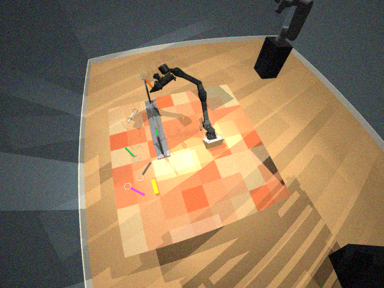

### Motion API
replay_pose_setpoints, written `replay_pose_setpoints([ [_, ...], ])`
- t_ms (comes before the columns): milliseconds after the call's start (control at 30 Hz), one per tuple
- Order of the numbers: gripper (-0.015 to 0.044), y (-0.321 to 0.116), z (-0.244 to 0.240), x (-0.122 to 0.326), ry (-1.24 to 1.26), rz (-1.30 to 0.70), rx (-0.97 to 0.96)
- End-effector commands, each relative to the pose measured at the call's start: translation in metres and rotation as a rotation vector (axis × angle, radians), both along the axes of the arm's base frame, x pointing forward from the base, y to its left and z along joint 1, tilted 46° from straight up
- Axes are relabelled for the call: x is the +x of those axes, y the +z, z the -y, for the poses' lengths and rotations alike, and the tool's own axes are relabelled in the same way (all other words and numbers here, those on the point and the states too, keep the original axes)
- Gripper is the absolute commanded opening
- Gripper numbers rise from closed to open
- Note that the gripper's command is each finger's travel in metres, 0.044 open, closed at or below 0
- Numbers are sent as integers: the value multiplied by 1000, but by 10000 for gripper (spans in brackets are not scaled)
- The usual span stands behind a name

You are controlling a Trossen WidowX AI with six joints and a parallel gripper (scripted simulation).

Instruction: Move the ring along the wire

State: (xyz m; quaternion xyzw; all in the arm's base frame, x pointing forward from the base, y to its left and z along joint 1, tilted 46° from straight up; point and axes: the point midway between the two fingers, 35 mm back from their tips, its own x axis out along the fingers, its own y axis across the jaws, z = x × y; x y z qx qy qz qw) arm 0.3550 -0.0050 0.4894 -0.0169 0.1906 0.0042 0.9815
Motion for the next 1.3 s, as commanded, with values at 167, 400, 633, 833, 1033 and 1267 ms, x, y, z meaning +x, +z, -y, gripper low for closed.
replay_pose_setpoints([
  [167,-150,0,4,0,-10,15,-116],
  [400,-150,0,7,1,-16,26,-203],
  [633,-150,1,10,1,-21,37,-290],
  [833,-150,2,12,2,-25,47,-365],
  [1033,-150,3,15,2,-28,57,-439],
  [1267,-150,4,18,2,-33,68,-526],
])
